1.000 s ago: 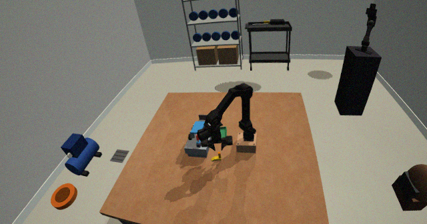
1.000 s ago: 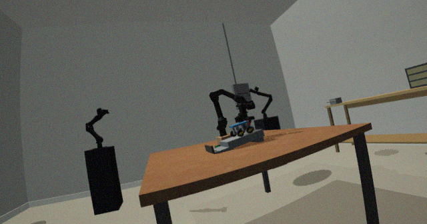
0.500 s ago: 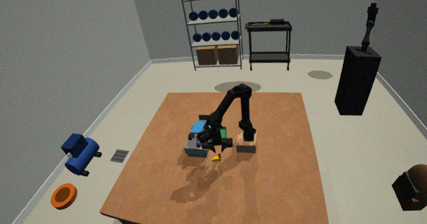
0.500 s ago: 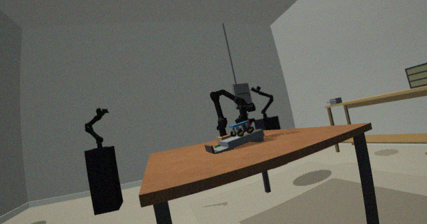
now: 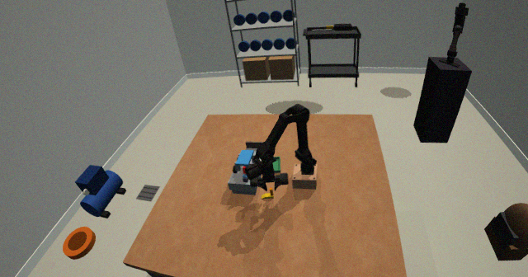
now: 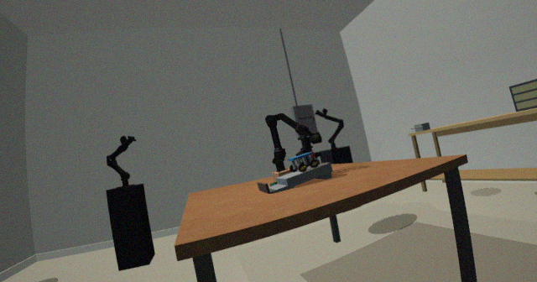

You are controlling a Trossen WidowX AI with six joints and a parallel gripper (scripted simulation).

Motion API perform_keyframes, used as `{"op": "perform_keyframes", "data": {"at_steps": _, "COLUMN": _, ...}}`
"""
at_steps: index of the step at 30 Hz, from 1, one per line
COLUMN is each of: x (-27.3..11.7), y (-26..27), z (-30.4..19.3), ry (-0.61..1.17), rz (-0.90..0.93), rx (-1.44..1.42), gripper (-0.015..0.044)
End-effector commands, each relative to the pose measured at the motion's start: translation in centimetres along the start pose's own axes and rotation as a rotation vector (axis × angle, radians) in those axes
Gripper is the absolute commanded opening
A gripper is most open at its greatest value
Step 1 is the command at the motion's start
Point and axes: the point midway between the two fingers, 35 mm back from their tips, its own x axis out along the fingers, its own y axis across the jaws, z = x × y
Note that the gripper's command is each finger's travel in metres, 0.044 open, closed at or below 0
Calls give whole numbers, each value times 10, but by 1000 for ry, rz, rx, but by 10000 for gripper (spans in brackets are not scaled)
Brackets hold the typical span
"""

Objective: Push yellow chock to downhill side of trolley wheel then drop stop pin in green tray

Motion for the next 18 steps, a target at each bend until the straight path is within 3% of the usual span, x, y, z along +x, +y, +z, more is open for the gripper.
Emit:
{"op": "perform_keyframes", "data": {"at_steps": 1, "x": 4, "y": -1, "z": 0, "ry": 2, "rz": -5, "rx": -4, "gripper": 190}}
{"op": "perform_keyframes", "data": {"at_steps": 16, "x": 26, "y": -2, "z": 0, "ry": 1, "rz": -5, "rx": -4, "gripper": 190}}
{"op": "perform_keyframes", "data": {"at_steps": 18, "x": 22, "y": 0, "z": 0, "ry": 1, "rz": 1, "rx": 0, "gripper": 138}}
